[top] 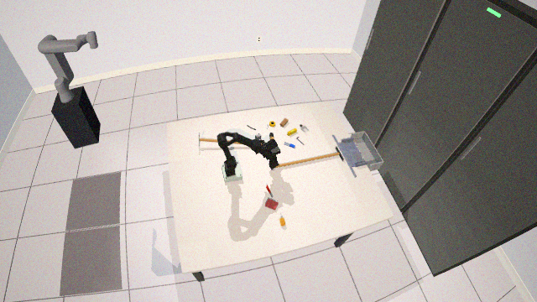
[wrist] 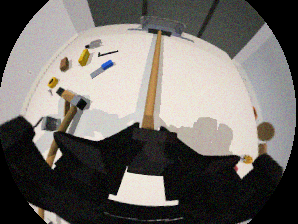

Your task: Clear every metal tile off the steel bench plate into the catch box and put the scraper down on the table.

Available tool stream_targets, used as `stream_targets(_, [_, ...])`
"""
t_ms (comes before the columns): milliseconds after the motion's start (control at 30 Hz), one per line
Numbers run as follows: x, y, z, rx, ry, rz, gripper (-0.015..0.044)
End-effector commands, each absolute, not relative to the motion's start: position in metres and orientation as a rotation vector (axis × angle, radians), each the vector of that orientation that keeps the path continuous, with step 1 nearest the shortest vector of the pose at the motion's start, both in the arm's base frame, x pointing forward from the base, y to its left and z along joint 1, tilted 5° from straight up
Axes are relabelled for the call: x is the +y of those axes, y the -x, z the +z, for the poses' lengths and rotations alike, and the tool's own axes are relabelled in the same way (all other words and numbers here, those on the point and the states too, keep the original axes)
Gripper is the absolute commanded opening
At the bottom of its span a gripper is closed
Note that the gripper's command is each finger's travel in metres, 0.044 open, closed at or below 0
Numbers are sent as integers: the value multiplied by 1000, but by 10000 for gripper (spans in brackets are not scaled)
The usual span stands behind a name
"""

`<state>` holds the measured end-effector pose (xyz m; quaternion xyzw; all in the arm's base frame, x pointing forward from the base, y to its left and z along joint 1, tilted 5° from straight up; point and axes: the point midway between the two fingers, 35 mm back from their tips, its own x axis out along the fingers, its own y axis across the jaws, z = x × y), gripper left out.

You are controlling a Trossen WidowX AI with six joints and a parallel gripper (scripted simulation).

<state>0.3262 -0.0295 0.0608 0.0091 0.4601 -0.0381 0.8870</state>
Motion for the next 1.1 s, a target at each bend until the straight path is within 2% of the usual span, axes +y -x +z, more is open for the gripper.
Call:
stream_targets(0, [-32,-336,65,939,-19,-81,0])
stream_targets(1067, [-39,-383,62,932,-21,-91,0])
